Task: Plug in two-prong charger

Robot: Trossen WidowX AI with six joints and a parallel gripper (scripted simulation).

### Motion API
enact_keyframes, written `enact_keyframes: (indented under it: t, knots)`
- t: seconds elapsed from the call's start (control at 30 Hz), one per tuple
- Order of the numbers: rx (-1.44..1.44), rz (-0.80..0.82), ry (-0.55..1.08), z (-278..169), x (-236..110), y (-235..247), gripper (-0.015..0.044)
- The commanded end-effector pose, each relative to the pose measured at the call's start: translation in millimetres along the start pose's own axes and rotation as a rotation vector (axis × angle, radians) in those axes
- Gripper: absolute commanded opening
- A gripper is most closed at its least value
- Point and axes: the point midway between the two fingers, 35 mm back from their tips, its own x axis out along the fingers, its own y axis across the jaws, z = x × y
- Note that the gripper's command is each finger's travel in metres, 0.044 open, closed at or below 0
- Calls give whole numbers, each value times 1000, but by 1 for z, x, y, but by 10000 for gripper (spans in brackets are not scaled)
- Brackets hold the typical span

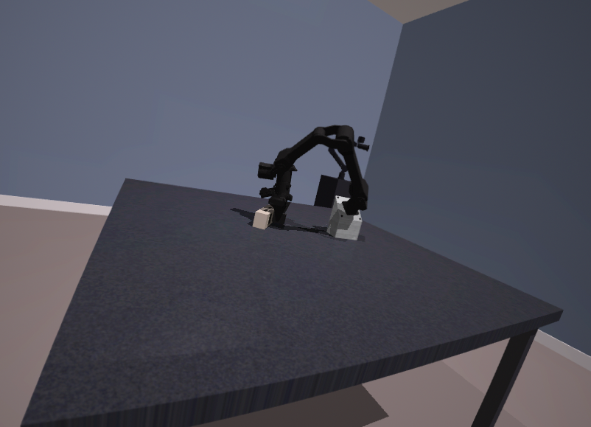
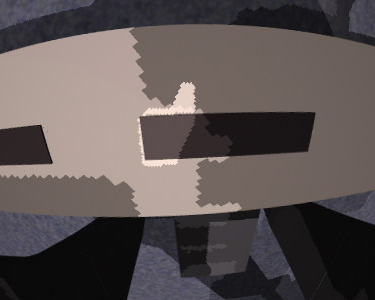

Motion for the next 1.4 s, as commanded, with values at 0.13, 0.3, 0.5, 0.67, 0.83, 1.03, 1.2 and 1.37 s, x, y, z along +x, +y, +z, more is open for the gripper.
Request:
enact_keyframes:
  t: [0.13,0.3,0.5,0.67,0.83,1.03,1.2,1.37]
  knots:
    - [-3,0,-4,0,0,0,440]
    - [-4,0,-6,-1,0,0,440]
    - [-6,0,-9,-3,0,0,440]
    - [-8,-1,-11,-4,0,0,440]
    - [-9,-1,-14,-6,1,0,440]
    - [-11,-1,-17,-8,1,0,440]
    - [-12,-1,-19,-9,1,0,440]
    - [-14,-1,-21,-11,1,0,440]
